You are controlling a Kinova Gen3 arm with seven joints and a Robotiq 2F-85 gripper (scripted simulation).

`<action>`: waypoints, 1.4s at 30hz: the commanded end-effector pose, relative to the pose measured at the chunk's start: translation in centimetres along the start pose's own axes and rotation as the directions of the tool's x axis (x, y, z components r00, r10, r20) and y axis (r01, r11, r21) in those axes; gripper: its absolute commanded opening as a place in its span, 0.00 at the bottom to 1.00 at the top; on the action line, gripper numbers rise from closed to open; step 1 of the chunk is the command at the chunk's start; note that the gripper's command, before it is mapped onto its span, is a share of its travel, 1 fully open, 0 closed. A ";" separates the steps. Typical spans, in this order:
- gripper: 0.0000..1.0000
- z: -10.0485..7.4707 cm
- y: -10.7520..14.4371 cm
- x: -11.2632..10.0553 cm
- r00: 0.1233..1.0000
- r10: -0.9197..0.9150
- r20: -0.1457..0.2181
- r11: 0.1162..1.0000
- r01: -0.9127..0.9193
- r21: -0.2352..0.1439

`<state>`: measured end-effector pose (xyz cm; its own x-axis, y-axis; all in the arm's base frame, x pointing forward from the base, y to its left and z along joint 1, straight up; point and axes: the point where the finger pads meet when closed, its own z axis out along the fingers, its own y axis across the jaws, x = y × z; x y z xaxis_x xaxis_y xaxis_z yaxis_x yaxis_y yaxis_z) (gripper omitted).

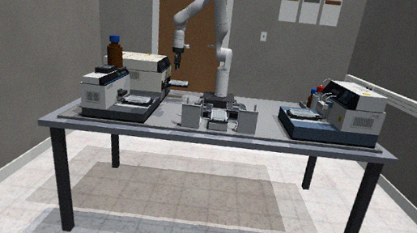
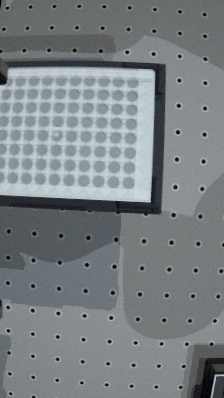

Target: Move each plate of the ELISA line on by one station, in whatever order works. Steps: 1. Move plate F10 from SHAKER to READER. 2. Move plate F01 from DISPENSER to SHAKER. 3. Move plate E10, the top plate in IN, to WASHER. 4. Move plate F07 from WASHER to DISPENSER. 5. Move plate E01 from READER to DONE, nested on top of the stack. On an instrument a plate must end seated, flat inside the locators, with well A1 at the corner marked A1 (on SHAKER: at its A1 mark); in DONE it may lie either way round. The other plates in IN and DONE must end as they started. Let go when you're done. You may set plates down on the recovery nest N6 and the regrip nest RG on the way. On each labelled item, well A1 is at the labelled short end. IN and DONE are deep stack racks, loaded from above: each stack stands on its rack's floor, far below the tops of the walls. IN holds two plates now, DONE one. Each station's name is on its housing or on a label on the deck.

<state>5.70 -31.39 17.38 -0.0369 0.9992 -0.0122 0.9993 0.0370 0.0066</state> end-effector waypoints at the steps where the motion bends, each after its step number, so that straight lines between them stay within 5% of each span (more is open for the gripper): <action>1: 1.00 0.1 -1.3 -1.1 1.000 0.020 -0.007 1.000 -0.020 0.004; 16: 1.00 0.1 -3.8 -4.6 1.000 0.019 -0.007 1.000 -0.019 0.003; 42: 1.00 0.1 -4.0 -4.6 1.000 0.025 -0.004 1.000 -0.025 0.009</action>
<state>1.93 -36.08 17.33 -0.0131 0.9999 -0.0097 0.9999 0.0131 -0.0015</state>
